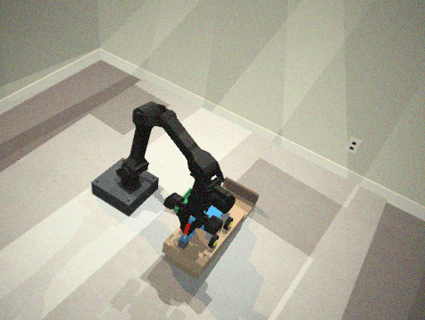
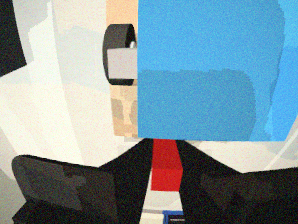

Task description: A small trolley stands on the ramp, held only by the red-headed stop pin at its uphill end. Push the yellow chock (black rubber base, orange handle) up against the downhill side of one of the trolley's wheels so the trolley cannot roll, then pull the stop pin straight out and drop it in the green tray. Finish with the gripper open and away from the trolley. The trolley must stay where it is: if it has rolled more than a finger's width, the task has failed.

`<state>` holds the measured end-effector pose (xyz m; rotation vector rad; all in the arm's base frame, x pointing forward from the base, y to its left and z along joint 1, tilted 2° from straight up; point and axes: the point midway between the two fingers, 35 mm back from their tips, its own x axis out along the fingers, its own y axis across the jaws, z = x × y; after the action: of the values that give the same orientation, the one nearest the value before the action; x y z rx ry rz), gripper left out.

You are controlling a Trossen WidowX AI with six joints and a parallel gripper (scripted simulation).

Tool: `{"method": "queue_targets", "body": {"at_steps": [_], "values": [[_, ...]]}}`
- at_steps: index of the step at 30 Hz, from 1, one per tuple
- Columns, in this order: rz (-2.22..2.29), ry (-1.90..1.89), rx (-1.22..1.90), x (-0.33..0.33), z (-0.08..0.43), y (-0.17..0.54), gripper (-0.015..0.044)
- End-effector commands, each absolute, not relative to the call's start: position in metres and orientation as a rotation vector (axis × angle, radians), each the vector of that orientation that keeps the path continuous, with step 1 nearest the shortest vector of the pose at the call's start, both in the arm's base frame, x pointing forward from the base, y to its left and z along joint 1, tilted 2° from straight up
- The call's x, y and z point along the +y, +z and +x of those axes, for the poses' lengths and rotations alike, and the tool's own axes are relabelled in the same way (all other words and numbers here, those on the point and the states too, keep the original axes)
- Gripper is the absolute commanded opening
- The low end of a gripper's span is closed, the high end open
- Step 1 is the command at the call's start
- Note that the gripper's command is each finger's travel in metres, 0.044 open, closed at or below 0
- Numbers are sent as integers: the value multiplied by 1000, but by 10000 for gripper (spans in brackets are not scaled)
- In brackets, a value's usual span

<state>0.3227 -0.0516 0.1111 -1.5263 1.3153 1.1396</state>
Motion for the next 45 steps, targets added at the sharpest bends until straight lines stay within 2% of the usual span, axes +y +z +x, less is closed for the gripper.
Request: {"method": "queue_targets", "body": {"at_steps": [1, 45], "values": [[-1531, 1135, 1312, -51, 323, 116, 0], [-1531, 1135, 1312, -48, 322, 149, 0]]}}
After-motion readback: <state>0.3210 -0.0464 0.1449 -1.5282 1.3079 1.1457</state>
